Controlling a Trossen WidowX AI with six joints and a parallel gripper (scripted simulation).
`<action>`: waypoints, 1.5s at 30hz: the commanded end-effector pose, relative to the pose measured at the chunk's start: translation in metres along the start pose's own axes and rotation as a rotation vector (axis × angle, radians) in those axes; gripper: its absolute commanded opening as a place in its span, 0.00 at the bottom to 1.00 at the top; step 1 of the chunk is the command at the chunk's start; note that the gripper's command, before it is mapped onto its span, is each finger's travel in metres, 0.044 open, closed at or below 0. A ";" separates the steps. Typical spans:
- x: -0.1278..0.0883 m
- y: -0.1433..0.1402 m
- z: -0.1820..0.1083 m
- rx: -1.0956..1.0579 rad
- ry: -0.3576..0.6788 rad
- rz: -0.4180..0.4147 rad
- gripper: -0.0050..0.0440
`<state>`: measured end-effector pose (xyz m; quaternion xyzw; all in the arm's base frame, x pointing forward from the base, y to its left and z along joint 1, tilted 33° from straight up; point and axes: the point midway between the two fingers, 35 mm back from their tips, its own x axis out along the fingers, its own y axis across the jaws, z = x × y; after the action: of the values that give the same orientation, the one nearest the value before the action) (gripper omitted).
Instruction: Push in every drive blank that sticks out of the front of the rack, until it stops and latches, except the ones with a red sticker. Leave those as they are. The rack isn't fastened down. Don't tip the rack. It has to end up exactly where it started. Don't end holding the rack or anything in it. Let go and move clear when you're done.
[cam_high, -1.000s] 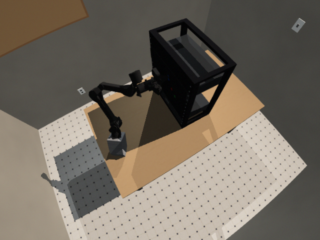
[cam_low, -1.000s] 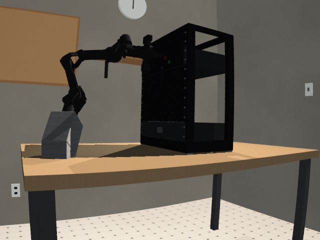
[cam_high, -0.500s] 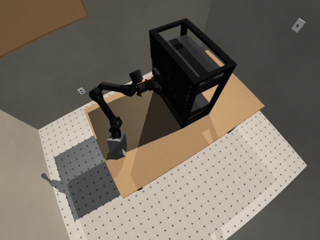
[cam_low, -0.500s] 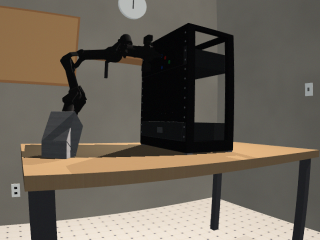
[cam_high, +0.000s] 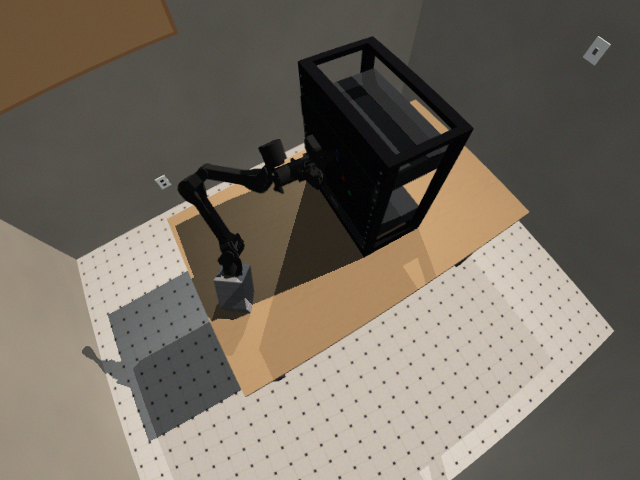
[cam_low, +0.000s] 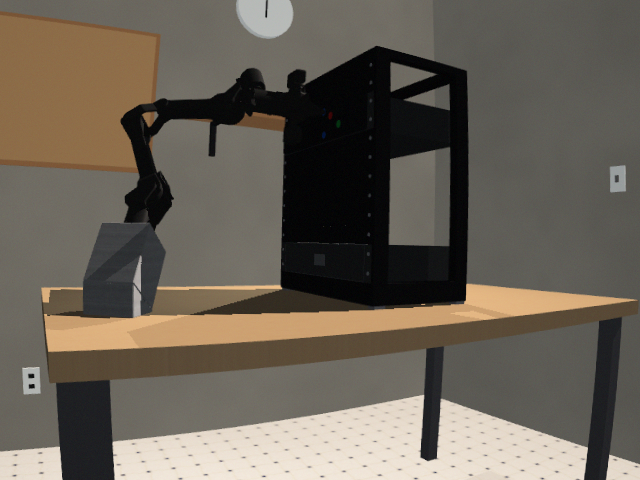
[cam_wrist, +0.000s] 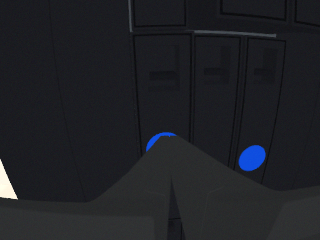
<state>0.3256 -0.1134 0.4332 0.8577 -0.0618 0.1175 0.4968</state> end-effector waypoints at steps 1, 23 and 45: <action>0.002 0.012 -0.011 -0.024 0.021 0.029 0.10; 0.005 0.014 -0.012 -0.024 0.021 0.029 0.10; 0.005 0.014 -0.012 -0.024 0.021 0.029 0.10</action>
<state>0.3283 -0.1133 0.4343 0.8587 -0.0610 0.1150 0.4957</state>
